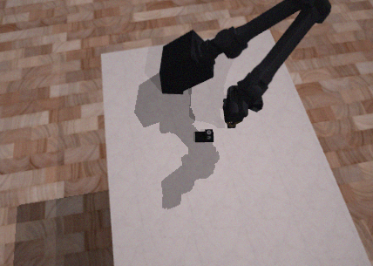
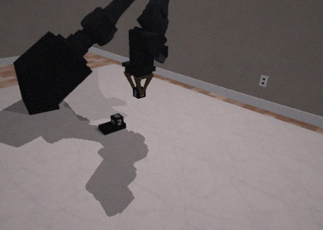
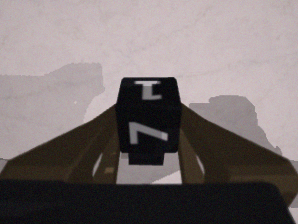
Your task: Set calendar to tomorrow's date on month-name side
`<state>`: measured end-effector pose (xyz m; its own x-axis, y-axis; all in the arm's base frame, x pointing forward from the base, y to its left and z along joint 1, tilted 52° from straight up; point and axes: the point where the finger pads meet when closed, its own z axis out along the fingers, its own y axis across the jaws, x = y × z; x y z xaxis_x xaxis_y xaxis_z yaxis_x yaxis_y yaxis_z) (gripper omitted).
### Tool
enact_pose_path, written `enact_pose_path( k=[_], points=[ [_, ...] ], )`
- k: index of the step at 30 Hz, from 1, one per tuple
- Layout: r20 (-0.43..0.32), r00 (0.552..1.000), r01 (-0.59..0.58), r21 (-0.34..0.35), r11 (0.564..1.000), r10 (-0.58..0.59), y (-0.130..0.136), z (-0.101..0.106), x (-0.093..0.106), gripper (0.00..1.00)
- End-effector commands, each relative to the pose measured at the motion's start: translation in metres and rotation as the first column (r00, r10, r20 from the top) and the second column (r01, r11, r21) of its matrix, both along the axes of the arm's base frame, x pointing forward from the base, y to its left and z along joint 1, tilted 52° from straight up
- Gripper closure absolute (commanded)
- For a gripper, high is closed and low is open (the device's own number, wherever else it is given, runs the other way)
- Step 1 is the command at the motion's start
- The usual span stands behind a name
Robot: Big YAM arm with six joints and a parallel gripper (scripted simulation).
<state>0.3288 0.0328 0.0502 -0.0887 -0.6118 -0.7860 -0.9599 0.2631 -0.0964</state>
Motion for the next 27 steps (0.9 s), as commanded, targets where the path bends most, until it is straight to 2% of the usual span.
enact_pose_path(
  k=[1, 4, 17, 27],
  points=[
    [-0.017, 1.000, -0.005, 0.009, 1.000, 0.005, 0.014, -0.008, 0.004, 0.73],
    [-0.017, 1.000, -0.005, 0.009, 1.000, 0.005, 0.017, -0.011, 0.005, 0.73],
    [-0.018, 1.000, -0.005, 0.006, 1.000, 0.005, 0.060, -0.047, 0.019, 0.73],
    [-0.016, 1.000, -0.005, 0.007, 1.000, 0.005, 0.070, -0.054, 0.023, 0.73]
  ],
)
